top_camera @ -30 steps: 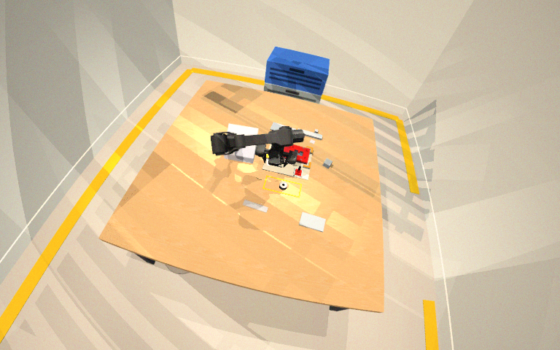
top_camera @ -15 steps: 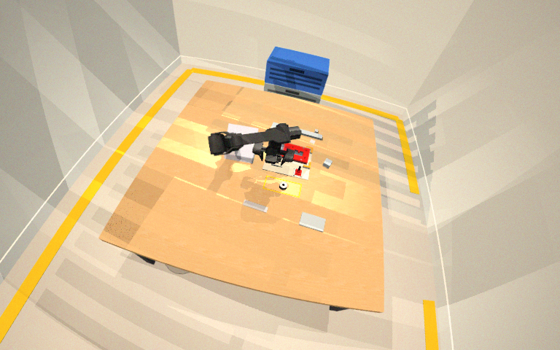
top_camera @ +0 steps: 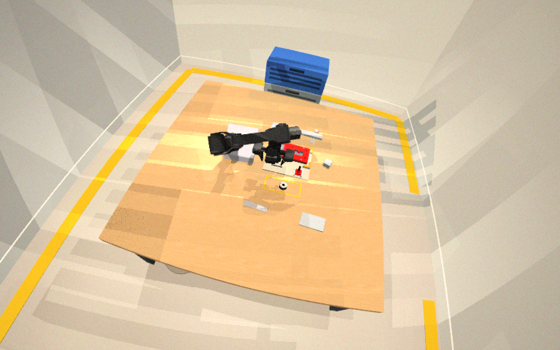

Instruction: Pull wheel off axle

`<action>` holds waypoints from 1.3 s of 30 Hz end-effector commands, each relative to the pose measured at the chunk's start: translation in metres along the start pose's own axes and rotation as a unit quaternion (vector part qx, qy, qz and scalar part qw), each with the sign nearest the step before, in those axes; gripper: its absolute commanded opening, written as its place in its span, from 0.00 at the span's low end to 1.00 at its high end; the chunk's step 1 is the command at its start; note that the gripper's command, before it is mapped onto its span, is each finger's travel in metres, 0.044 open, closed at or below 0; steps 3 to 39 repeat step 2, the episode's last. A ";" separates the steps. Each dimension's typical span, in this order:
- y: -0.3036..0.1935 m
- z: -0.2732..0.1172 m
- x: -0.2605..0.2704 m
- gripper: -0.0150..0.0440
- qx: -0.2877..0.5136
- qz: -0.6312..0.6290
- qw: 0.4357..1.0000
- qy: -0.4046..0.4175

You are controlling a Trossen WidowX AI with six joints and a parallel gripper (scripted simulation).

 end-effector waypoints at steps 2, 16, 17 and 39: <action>0.000 0.000 -0.001 1.00 0.002 0.002 1.000 -0.001; 0.000 0.000 -0.001 1.00 0.002 0.002 1.000 -0.001; 0.000 0.000 -0.001 1.00 0.002 0.002 1.000 -0.001; 0.000 0.000 -0.001 1.00 0.002 0.002 1.000 -0.001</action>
Point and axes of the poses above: the point midway between the two fingers, 35 mm back from their tips, its own z axis out along the fingers, its own x axis across the jaws, y = z × x, the point moved 4 cm from there along -z, back along the fingers
